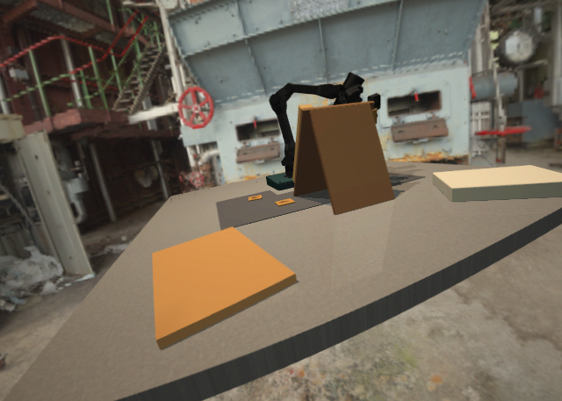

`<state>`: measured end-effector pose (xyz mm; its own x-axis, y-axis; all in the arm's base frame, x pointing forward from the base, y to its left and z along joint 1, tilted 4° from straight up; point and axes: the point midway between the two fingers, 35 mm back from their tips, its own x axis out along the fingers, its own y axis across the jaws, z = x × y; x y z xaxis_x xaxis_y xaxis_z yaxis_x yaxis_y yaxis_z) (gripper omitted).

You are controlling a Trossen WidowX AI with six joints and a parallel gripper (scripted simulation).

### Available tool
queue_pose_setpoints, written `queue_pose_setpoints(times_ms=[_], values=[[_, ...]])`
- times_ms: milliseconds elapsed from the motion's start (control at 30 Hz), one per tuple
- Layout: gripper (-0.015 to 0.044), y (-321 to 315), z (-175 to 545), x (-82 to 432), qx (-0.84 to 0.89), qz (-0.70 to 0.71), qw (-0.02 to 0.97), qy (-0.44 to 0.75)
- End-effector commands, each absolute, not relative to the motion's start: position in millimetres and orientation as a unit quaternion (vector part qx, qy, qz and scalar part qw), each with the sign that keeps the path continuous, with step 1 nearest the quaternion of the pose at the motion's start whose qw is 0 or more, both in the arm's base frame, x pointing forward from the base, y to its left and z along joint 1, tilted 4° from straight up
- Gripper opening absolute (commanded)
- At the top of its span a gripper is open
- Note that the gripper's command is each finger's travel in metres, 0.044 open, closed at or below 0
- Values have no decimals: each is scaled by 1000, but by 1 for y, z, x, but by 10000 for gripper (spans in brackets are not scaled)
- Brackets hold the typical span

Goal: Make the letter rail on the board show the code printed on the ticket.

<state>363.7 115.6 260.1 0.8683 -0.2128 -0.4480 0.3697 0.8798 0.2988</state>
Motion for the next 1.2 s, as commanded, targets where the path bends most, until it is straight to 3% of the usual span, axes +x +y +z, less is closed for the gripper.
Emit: queue_pose_setpoints(times_ms=[0, 533, 833, 1167], values=[[0, 138, 240, 353, 137, -140, 953, 230], [0, 174, 214, 328, 49, -107, 960, 256], [0, 165, 191, 369, 48, -107, 960, 254], [0, 165, 191, 370, 48, -107, 960, 254]])
